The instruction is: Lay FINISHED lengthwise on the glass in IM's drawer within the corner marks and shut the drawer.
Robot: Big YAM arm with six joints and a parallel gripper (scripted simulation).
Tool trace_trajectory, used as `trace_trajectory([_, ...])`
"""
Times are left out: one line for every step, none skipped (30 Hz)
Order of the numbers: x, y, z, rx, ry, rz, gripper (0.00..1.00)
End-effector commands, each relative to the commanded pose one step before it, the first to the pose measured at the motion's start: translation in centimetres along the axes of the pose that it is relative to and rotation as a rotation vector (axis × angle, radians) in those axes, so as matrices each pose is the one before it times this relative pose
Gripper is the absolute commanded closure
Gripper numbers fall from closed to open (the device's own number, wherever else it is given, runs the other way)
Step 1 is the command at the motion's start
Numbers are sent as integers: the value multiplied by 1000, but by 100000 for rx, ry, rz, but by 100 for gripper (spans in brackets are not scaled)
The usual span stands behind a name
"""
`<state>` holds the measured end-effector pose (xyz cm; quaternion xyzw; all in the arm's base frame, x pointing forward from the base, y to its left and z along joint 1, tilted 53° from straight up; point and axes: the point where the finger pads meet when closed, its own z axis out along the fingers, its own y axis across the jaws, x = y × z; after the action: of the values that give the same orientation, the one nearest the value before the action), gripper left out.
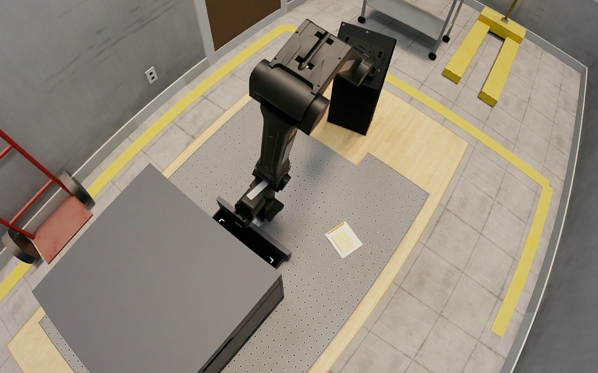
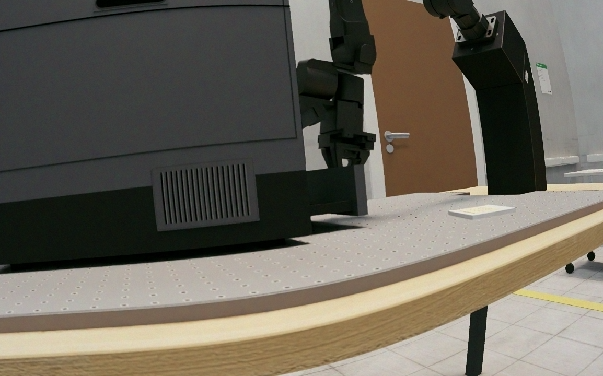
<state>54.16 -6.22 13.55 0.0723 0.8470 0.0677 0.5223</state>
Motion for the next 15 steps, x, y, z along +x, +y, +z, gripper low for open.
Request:
trace_trajectory([4054,594,-574,-1418,6727,-1059,92])
trace_trajectory([306,-12,-37,73,726,150,92])
trace_trajectory([116,-4,15,-21,-214,-45,92])
trace_trajectory([95,-6,36,-37,-376,-78,92])
trace_trajectory([203,-14,-22,76,259,54,92])
trace_trajectory([256,-18,-23,93,474,98,92])
trace_trajectory([157,-13,17,22,-66,-13,92])
trace_trajectory([135,-12,23,10,-174,-35,92])
trace_trajectory([209,-12,-13,53,248,89,92])
trace_trajectory([229,-14,-16,63,341,135,92])
trace_trajectory([0,0,0,0,0,0,92])
trace_trajectory([0,0,0,0,0,0,92])
trace_trajectory([297,-7,-83,117,855,448,92])
trace_trajectory([-81,3,56,-94,-1165,-164,92])
trace_trajectory([-20,13,-22,-40,-641,-74,92])
